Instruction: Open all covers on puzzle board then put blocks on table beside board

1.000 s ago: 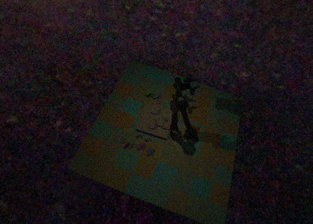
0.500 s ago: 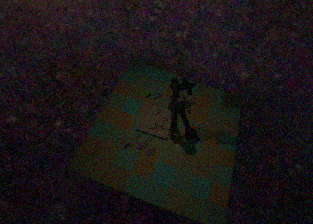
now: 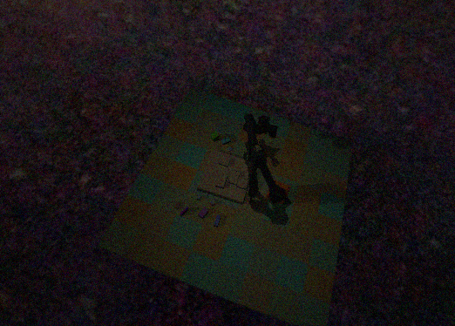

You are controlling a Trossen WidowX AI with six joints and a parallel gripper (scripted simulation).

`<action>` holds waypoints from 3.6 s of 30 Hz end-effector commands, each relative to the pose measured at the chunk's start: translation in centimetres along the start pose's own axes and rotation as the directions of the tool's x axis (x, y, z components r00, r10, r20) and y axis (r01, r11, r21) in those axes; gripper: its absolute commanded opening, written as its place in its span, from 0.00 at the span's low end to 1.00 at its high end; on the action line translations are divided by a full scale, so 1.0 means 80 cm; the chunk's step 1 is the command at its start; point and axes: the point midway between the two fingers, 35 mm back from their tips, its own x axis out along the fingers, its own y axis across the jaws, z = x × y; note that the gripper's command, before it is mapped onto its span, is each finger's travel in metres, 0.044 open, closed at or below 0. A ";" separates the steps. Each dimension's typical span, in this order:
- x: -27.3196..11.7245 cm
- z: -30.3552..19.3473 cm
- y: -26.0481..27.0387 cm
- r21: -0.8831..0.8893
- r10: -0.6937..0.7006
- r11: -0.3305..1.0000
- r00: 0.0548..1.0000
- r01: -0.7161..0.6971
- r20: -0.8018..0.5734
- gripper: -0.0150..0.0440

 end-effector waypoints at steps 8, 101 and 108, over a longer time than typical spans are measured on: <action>-0.037 -0.030 0.013 -0.264 0.145 0.947 0.977 -0.183 -0.156 0.25; -0.348 -0.215 -0.011 -0.486 0.493 -0.667 0.156 -0.564 -0.856 0.25; -0.347 -0.223 -0.006 -0.486 0.493 -0.667 0.156 -0.564 -0.856 0.25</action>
